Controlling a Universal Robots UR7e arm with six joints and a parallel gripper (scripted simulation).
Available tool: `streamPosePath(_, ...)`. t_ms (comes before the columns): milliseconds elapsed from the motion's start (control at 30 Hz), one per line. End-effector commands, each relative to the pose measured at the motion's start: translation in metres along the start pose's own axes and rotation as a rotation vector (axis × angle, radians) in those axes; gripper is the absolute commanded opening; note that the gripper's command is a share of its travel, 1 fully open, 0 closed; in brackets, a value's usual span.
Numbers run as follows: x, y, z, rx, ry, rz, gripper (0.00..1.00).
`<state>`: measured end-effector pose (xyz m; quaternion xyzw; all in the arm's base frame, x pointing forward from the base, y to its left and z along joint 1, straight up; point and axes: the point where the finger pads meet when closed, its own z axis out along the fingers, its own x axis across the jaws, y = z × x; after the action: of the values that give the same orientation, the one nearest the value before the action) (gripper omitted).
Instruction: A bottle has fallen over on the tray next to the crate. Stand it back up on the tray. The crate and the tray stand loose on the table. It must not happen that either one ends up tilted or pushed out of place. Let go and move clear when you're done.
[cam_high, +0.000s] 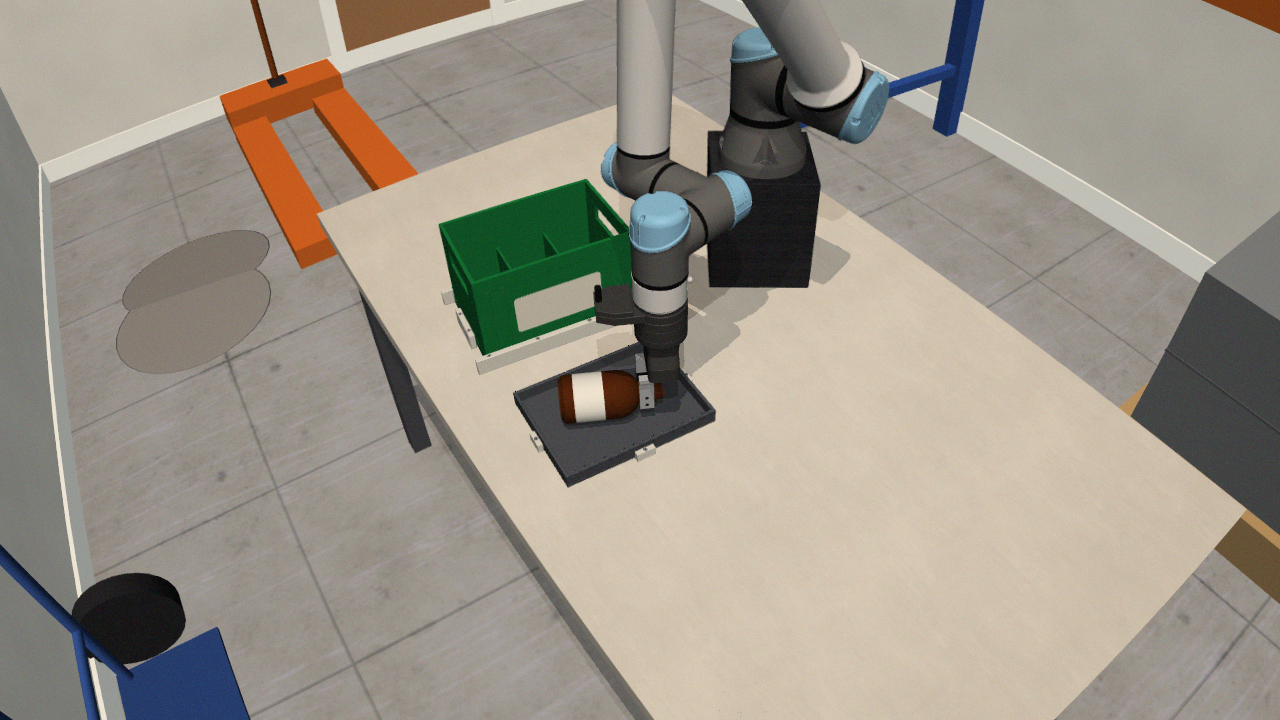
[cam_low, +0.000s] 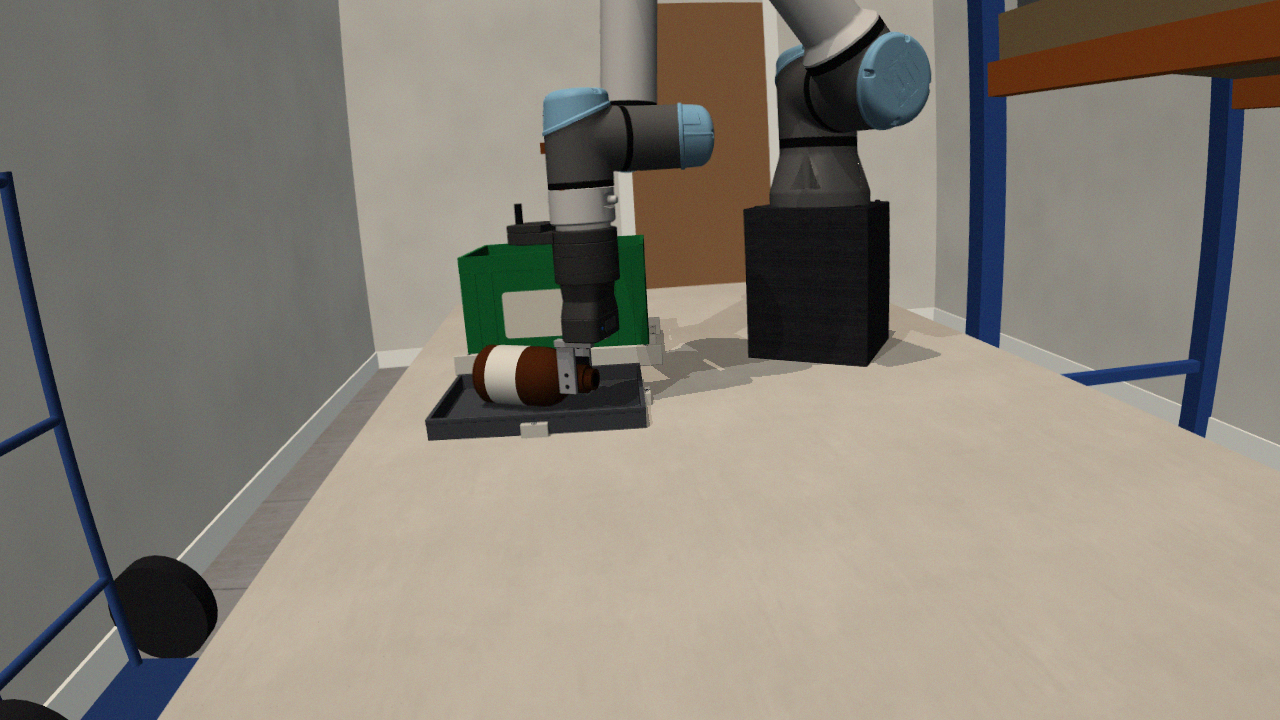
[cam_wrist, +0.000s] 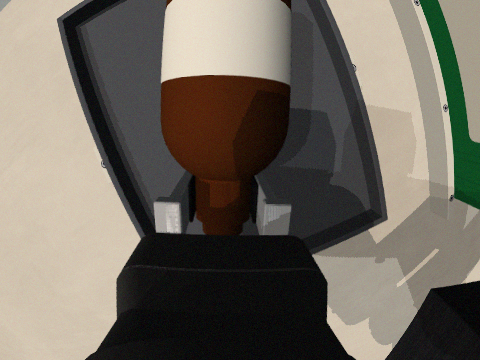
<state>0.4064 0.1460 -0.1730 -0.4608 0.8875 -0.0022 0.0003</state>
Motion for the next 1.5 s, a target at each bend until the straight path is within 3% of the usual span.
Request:
streamPosePath(0, 0.000, 0.000, 0.000, 0.001, -0.001, 0.000, 0.00)
streamPosePath(700, 0.000, 0.000, -0.005, 0.001, -0.001, 0.000, 0.00)
streamPosePath(1467, 0.000, 0.000, -0.023, 0.001, -0.001, 0.000, 0.00)
